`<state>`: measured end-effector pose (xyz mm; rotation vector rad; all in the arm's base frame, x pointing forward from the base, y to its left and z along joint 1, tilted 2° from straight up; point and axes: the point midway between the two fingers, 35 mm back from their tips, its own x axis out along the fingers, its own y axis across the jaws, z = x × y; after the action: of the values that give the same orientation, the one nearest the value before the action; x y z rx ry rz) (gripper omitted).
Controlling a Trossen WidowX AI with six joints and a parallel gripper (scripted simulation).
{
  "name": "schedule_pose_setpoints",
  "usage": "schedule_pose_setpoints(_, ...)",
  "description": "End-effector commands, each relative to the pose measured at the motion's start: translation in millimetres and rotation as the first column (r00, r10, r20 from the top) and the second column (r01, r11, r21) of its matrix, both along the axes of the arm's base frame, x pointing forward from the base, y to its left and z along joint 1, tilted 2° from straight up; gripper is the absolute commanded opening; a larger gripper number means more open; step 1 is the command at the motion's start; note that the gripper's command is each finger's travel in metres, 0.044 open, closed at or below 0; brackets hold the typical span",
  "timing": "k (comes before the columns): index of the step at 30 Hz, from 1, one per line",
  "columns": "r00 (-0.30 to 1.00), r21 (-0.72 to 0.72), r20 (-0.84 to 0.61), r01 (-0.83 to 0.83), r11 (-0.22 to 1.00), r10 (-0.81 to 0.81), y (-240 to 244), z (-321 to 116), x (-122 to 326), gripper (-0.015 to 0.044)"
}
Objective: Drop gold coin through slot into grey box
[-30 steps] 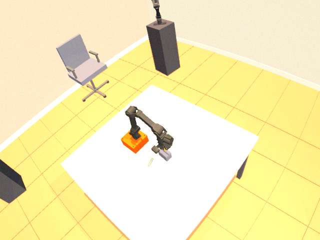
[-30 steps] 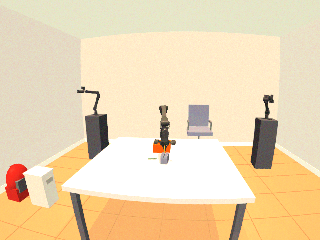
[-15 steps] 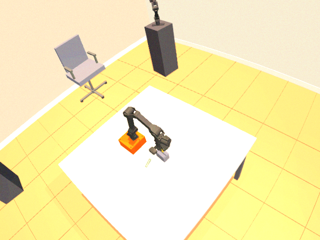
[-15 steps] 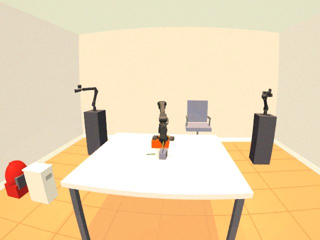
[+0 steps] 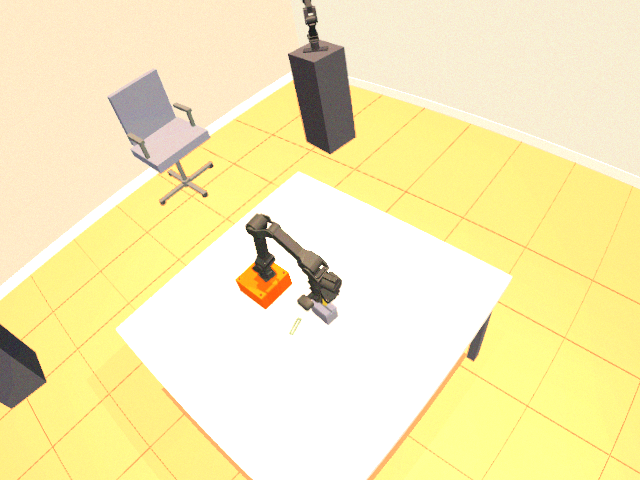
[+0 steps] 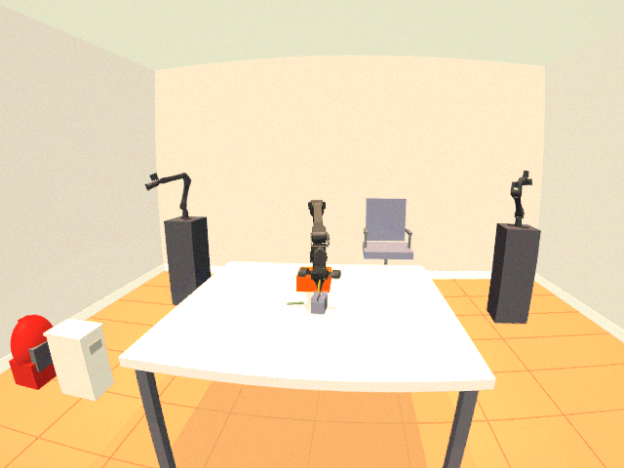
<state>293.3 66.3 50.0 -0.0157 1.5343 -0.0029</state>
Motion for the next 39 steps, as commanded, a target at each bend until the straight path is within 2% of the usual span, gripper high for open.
schedule_pose_setpoints(1,1.0,-0.001,-0.004,0.005,1.0,-0.005,0,-3,-2,0.0)
schedule_pose_setpoints(8,1.0,-0.001,-0.004,0.003,1.0,-0.003,0,-5,-1,0.0)
schedule_pose_setpoints(14,1.0,0.0,0.0,0.0,1.0,0.0,0,-3,0,0.0157)
schedule_pose_setpoints(23,1.0,0.0,0.0,0.0,1.0,0.0,0,-3,0,0.0161)
schedule_pose_setpoints(33,1.0,0.0,-0.002,0.0,1.0,0.0,0,17,-2,0.0423)
schedule_pose_setpoints(34,1.0,0.0,-0.004,0.0,1.0,0.0,0,25,-2,0.044)
schedule_pose_setpoints(37,1.0,-0.002,-0.012,0.0,1.0,0.0,0,56,-8,0.044)
schedule_pose_setpoints(39,1.0,-0.002,-0.013,-0.001,1.0,0.0,-1,58,-8,0.044)
